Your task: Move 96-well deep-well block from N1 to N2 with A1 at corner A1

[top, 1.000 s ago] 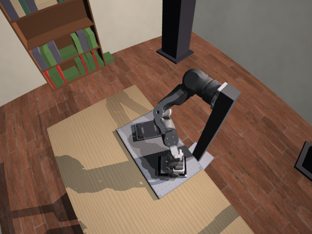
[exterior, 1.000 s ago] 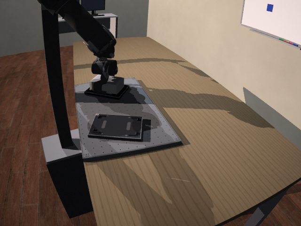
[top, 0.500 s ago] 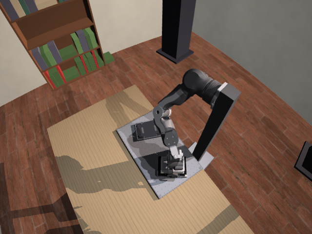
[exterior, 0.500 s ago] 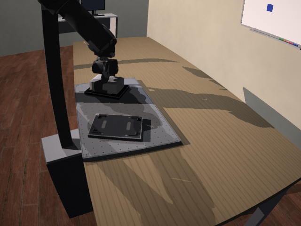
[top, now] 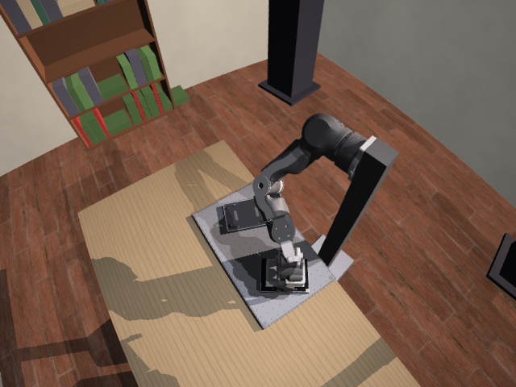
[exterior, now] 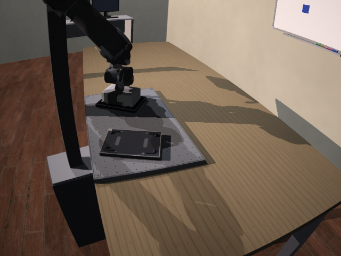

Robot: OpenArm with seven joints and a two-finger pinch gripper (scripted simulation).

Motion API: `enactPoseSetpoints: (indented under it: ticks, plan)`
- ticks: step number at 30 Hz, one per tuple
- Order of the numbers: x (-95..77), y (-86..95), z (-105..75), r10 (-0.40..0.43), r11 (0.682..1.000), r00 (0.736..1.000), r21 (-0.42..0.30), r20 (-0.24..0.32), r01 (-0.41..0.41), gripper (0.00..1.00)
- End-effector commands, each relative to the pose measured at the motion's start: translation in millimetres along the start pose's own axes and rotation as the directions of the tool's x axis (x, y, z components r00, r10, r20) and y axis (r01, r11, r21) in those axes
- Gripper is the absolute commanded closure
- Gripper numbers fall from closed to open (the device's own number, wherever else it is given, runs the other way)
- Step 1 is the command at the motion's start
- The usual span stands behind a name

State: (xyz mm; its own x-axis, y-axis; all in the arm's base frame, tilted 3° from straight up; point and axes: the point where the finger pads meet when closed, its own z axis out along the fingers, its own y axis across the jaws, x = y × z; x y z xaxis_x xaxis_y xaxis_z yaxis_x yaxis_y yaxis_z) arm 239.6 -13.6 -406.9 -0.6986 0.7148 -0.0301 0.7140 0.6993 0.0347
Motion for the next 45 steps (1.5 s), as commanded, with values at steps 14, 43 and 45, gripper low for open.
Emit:
enactPoseSetpoints:
  ticks: [14, 43, 45]
  plan:
    - [0.1, 0.5, -0.6, 0.0, 1.0, 1.0, -0.001, -0.001, 0.0, 0.76]
    - [0.2, -0.4, -0.5, 0.001, 1.0, 1.0, 0.003, -0.002, -0.001, 1.0]
    - [0.2, -0.4, -0.5, 0.001, 1.0, 1.0, 0.003, -0.002, -0.001, 1.0]
